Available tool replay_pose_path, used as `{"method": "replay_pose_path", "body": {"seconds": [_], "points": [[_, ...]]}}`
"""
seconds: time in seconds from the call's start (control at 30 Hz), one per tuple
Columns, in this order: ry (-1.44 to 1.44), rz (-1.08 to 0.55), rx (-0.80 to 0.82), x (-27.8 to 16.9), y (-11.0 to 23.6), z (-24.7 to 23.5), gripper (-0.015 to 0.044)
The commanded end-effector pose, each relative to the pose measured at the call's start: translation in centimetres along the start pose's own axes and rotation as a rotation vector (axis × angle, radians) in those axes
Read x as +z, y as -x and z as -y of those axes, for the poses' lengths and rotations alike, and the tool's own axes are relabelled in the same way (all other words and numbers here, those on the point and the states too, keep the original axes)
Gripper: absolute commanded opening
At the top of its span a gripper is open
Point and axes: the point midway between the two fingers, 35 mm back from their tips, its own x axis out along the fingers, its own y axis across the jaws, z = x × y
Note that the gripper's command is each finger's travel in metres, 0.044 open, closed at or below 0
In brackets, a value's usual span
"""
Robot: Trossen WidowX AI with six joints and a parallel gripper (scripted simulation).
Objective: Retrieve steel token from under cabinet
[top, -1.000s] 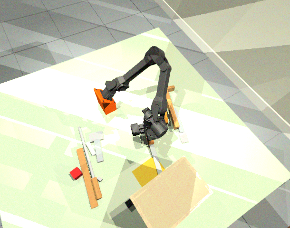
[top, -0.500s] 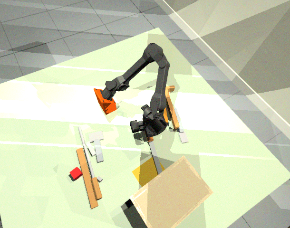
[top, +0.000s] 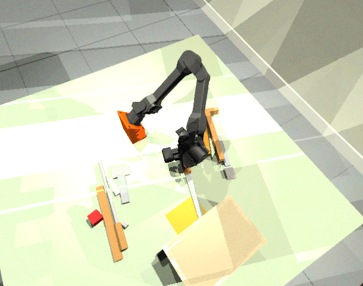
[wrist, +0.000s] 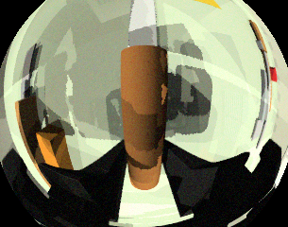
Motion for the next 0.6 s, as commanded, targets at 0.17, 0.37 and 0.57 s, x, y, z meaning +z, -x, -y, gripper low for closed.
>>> {"method": "replay_pose_path", "body": {"seconds": [0.17,0.37,0.57], "points": [[-0.003,-0.003,0.0,-1.2,-0.1,0.0,0.0],[-0.003,-0.003,0.0,-1.8,-0.1,-0.1,0.0],[-0.001,-0.001,0.0,-1.7,0.0,-0.2,0.0]]}}
